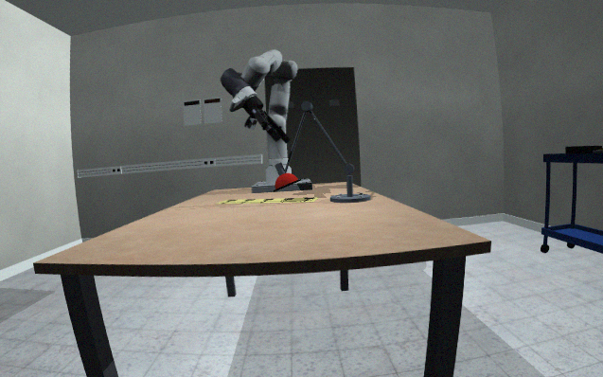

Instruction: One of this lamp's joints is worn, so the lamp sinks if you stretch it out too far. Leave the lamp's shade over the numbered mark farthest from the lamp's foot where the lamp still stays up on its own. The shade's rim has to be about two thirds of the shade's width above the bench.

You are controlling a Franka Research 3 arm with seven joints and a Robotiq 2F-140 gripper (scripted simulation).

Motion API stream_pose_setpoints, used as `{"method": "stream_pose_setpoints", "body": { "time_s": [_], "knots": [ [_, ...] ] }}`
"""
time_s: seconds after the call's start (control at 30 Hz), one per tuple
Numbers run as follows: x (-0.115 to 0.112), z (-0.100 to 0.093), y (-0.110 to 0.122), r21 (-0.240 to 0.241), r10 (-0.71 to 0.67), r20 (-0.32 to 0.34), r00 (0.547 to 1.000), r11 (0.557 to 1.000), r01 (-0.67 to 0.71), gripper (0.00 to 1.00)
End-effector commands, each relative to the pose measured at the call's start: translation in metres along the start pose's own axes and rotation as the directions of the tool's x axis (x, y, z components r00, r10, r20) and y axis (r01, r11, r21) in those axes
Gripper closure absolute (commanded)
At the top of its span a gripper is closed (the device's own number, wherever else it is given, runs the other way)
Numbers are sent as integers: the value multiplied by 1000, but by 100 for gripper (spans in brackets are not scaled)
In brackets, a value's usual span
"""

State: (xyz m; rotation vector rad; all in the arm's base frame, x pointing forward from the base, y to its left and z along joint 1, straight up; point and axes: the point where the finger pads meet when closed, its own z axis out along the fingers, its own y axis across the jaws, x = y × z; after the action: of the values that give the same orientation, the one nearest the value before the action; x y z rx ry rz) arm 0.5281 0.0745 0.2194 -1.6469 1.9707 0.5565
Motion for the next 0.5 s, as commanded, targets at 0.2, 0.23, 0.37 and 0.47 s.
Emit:
{"method": "stream_pose_setpoints", "body": {
  "time_s": [0.2, 0.23, 0.37, 0.47],
  "knots": [
    [-1, 23, 0, 1, 13, -1, 1000, 1000, -13, 0],
    [-1, 26, 1, 0, 13, 0, 1000, 1000, -13, 0],
    [-2, 31, 2, -3, 12, 1, 1000, 1000, -12, 0],
    [-4, 39, 3, -6, 11, 2, 1000, 1000, -11, 0]
  ]
}}
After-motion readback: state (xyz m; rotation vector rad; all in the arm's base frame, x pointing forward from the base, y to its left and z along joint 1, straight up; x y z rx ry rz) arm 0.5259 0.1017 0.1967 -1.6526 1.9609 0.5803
